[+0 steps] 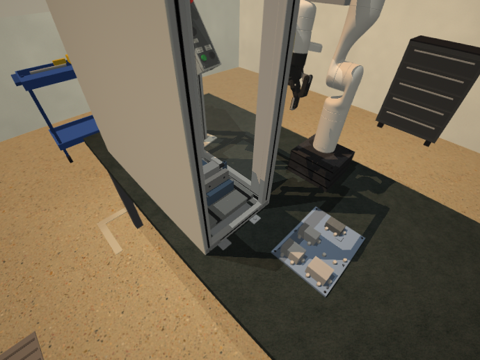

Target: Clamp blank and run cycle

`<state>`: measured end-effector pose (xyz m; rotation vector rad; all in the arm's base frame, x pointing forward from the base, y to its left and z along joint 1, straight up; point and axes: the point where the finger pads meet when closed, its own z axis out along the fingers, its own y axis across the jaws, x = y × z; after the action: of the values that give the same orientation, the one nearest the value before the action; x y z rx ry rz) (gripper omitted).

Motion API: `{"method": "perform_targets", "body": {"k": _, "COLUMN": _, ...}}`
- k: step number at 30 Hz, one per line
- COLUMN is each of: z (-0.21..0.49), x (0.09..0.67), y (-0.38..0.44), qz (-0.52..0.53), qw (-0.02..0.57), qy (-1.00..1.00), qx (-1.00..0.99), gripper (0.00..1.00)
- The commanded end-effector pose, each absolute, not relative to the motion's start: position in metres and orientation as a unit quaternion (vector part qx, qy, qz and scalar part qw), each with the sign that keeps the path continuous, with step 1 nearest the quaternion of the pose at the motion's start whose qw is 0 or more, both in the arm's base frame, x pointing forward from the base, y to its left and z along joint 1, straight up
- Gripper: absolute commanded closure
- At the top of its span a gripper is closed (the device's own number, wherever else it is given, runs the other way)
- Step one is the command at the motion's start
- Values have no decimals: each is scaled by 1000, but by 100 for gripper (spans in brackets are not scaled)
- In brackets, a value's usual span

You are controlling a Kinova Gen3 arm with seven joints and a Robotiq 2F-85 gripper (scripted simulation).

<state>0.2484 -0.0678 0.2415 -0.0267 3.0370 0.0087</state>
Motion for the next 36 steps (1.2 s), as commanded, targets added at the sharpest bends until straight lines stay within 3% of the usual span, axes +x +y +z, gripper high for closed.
{"method": "perform_targets", "body": {"k": 1, "z": 242, "x": 237, "y": -68, "qz": 3, "qw": 53, "qy": 999, "qx": -9, "gripper": 20}}
{"method": "perform_targets", "body": {"k": 33, "z": 242, "x": 202, "y": -69, "qz": 3, "qw": 53, "qy": 999, "qx": -9, "gripper": 20}}
{"method": "perform_targets", "body": {"k": 36, "z": 278, "x": 202, "y": -69, "qz": 3, "qw": 21, "qy": 1000, "qx": -9, "gripper": 20}}
